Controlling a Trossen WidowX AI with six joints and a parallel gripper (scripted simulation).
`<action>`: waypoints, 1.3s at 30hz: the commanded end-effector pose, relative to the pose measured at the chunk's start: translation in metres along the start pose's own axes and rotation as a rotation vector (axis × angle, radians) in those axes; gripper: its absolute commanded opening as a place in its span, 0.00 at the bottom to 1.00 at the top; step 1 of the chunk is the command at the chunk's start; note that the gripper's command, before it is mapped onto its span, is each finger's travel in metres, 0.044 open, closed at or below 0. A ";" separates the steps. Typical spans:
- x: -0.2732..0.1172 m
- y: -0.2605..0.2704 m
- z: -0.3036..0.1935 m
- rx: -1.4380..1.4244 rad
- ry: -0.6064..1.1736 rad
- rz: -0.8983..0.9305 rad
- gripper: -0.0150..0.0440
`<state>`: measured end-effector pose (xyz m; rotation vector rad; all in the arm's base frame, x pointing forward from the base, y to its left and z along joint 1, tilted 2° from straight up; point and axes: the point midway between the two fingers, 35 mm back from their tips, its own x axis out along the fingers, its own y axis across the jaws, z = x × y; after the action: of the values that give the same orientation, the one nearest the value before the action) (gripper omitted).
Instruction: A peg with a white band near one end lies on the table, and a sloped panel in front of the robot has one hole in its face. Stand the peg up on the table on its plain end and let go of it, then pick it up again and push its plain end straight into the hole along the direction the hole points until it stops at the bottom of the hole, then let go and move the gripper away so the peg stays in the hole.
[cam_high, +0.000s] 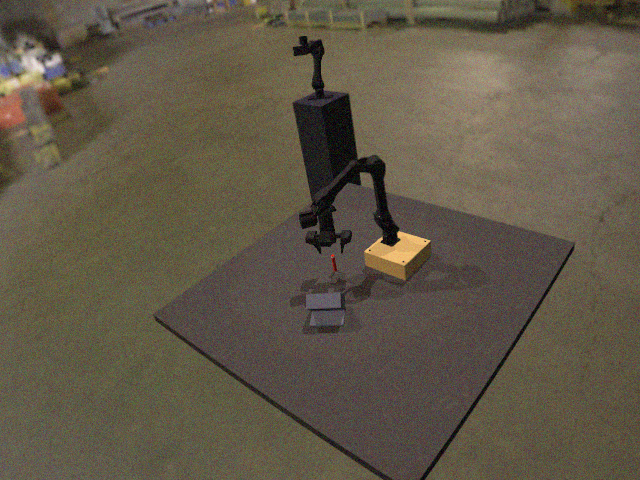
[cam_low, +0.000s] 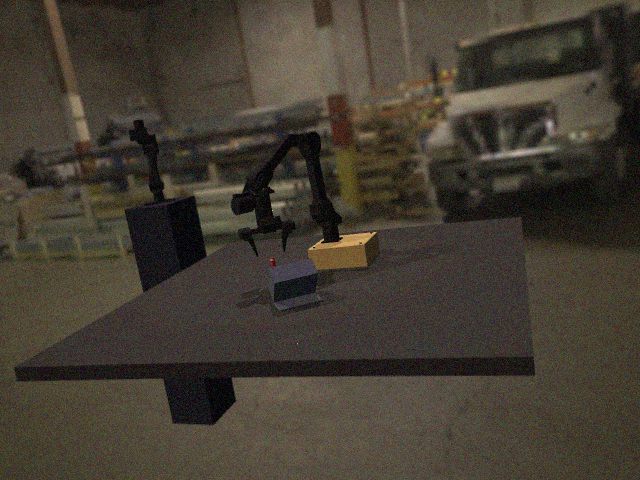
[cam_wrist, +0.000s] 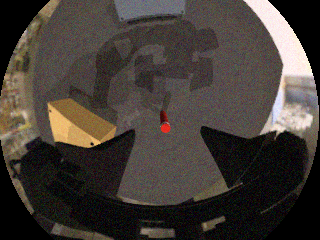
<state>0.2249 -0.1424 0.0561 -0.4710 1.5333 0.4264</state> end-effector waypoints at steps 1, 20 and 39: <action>0.010 0.001 -0.001 -0.007 0.009 0.008 1.00; 0.041 0.002 -0.002 -0.007 0.009 0.009 1.00; 0.053 0.002 -0.001 0.000 0.003 0.005 0.82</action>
<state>0.2224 -0.1428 0.0024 -0.4679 1.5380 0.4306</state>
